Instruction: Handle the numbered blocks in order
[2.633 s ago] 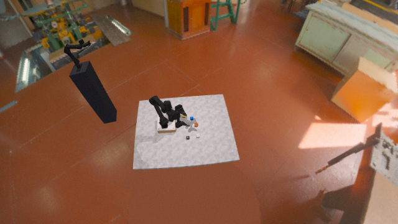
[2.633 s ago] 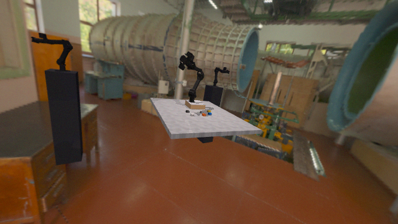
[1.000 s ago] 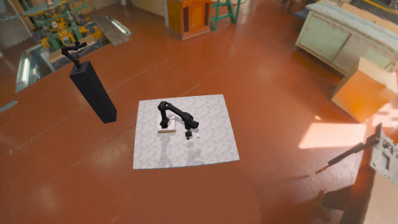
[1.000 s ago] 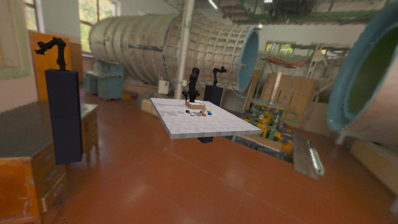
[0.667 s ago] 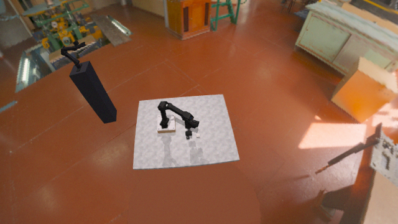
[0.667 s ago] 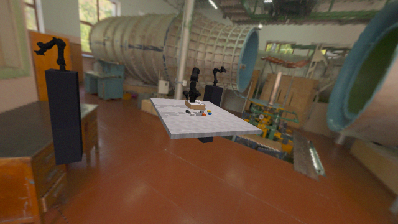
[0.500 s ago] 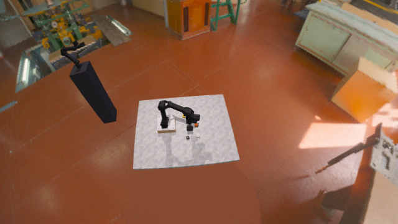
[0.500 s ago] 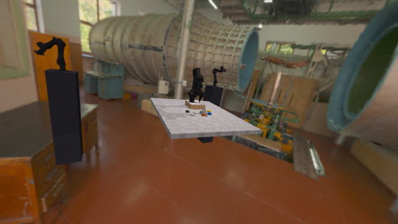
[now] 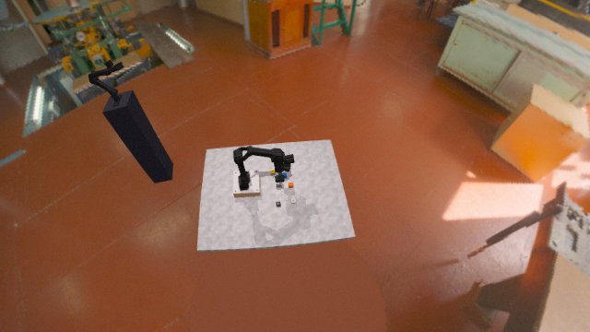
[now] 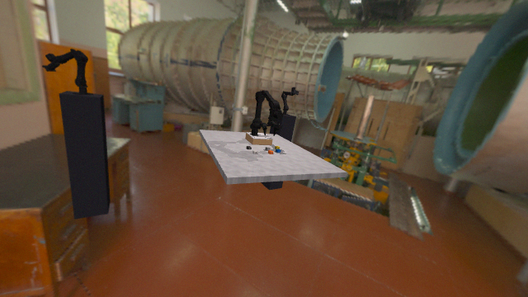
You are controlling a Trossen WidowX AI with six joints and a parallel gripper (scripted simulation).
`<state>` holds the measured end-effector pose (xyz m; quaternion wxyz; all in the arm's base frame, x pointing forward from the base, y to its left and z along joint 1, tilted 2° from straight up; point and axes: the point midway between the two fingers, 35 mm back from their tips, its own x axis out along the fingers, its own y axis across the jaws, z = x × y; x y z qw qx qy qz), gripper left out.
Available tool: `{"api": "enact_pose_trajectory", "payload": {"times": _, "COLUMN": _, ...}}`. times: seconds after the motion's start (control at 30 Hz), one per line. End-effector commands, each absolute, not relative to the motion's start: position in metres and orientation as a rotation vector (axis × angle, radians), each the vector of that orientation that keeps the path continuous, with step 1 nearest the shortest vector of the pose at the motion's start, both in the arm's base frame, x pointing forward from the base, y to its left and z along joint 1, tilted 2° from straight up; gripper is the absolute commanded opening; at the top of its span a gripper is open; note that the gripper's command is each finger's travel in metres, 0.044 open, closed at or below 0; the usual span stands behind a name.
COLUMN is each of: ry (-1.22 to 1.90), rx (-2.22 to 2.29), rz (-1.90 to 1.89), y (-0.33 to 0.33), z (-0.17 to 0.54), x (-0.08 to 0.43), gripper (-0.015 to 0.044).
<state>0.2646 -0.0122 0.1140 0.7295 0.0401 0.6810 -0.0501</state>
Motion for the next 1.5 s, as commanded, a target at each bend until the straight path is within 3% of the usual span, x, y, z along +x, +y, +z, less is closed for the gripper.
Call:
{"api": "enact_pose_trajectory", "payload": {"times": 0.0, "ry": 1.504, "rx": 0.089, "rz": -0.116, "y": -0.011, "z": 0.113, "x": 0.263, "gripper": 0.04}}
{"api": "enact_pose_trajectory", "payload": {"times": 0.37, "ry": 1.504, "rx": 0.089, "rz": -0.116, "y": -0.009, "z": 0.113, "x": 0.263, "gripper": 0.04}}
{"api": "enact_pose_trajectory", "payload": {"times": 0.77, "ry": 1.509, "rx": 0.099, "rz": -0.107, "y": 0.118, "z": 0.109, "x": 0.226, "gripper": 0.04}}
{"api": "enact_pose_trajectory", "payload": {"times": 1.47, "ry": 1.509, "rx": 0.099, "rz": -0.106, "y": 0.12, "z": 0.109, "x": 0.225, "gripper": 0.04}}
